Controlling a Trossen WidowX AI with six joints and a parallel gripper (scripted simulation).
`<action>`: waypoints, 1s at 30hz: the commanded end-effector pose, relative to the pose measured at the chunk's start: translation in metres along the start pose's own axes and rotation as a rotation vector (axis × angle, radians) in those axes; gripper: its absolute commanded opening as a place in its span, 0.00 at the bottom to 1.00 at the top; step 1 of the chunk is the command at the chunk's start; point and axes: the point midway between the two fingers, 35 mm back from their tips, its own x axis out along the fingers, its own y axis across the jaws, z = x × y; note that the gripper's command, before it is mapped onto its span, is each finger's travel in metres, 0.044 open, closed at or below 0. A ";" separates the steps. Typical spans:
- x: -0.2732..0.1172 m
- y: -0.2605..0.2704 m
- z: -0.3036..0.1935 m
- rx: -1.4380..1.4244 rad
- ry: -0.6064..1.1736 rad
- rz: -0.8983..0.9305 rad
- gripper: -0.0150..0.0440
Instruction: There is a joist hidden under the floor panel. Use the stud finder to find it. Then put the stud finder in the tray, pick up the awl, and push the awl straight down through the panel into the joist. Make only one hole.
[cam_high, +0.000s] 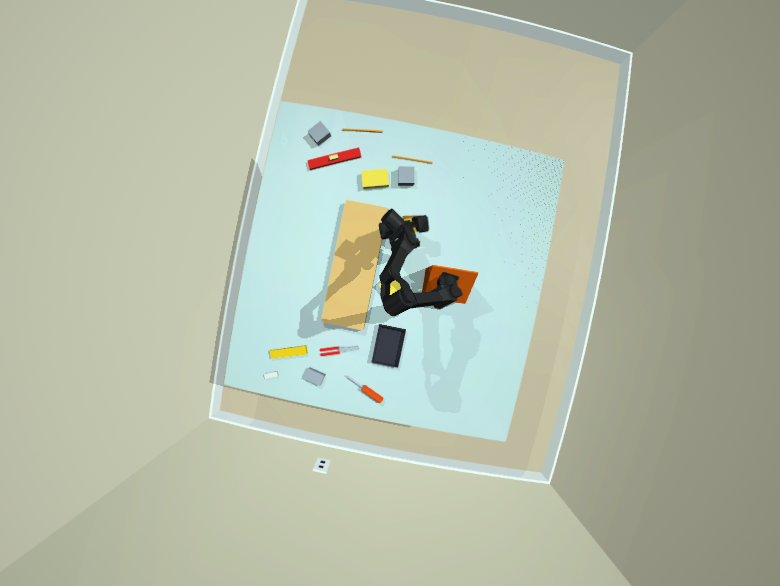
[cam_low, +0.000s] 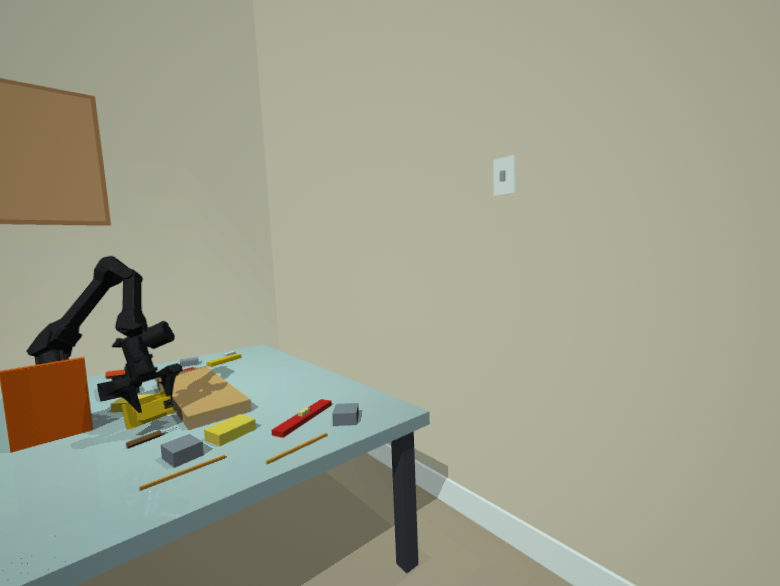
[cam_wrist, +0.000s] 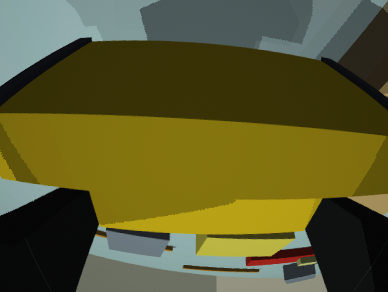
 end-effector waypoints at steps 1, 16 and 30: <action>-0.001 0.000 -0.001 0.003 0.030 0.002 0.25; -0.002 -0.001 0.002 0.006 0.111 -0.003 0.25; 0.000 0.000 0.004 0.005 0.177 0.003 0.25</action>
